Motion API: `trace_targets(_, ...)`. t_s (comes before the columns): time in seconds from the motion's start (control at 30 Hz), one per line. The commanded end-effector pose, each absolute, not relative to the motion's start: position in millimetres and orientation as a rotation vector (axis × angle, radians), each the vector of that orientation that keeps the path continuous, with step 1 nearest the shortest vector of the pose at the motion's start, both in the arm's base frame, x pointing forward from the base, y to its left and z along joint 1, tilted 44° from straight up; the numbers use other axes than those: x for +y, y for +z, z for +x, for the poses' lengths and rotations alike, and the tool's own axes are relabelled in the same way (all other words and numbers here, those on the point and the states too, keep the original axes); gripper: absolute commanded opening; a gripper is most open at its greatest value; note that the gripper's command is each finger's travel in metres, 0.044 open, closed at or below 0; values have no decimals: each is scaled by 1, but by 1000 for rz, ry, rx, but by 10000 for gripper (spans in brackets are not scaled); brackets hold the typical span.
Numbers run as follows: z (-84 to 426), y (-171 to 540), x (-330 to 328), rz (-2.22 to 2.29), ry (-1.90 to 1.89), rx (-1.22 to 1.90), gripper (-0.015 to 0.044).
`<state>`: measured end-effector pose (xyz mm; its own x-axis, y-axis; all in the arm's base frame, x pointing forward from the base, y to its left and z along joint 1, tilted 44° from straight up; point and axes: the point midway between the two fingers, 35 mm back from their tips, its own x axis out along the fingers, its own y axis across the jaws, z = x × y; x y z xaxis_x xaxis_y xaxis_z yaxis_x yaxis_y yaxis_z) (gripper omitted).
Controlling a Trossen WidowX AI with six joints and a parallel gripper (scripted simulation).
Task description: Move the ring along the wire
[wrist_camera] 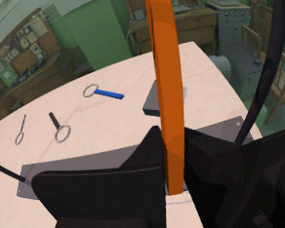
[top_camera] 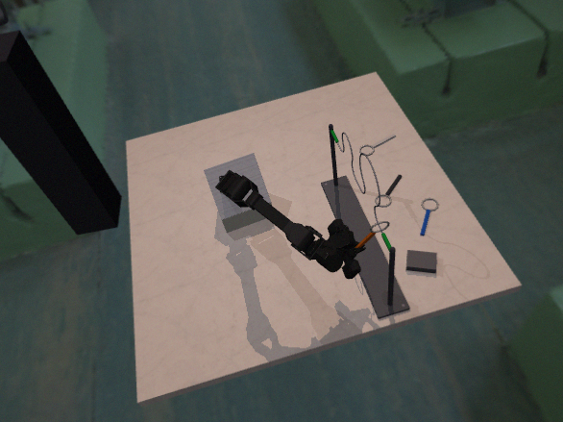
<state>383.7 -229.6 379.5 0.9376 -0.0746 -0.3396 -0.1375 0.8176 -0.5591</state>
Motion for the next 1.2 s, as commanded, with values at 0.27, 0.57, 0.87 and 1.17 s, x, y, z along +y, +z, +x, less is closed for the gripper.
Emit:
trace_targets(0.27,377,364,-196,-397,113,383,-150)
trace_targets(0.57,371,355,-166,-190,180,409,-150)
trace_targets(0.87,365,354,-137,10,242,430,-150)
trace_targets(1.17,357,359,-105,228,307,450,-150)
